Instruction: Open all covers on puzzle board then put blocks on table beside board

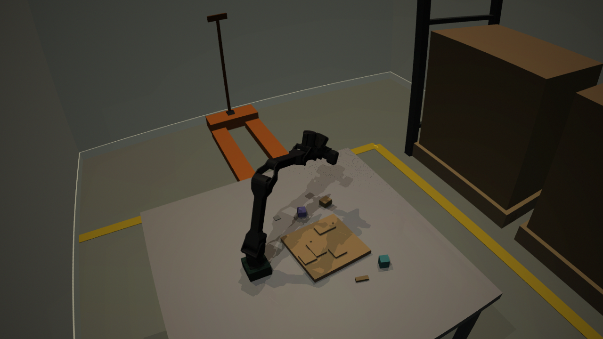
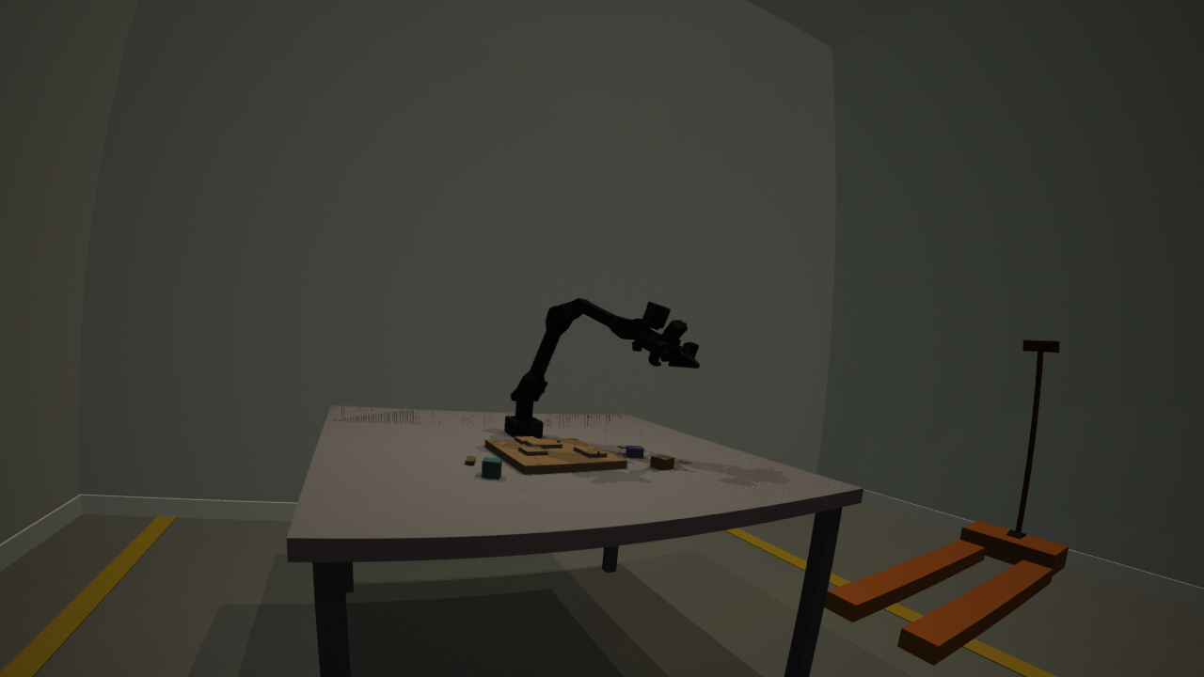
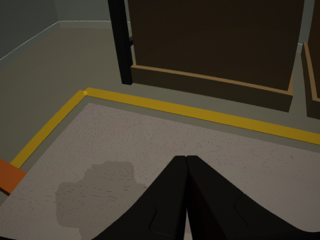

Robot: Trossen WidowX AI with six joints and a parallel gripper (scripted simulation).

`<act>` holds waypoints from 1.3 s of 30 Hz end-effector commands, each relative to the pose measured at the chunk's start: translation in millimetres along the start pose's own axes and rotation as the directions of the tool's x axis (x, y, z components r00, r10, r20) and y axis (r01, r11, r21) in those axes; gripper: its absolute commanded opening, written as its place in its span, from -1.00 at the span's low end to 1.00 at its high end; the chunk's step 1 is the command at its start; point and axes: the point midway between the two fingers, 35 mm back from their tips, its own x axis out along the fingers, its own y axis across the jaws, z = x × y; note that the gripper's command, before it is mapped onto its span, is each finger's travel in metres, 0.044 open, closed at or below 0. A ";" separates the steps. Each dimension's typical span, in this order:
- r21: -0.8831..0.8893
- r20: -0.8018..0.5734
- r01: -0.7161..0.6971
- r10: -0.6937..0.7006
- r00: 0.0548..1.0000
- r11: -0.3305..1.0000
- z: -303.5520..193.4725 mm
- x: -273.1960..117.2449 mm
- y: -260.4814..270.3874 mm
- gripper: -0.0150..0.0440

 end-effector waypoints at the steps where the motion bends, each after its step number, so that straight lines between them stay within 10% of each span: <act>1: -0.023 -0.053 0.029 -0.030 0.998 0.999 -12.5 -0.7 -21.2 -0.49; 39: -0.124 -0.508 0.209 -0.243 0.826 0.970 -126.3 -53.0 -186.1 -0.49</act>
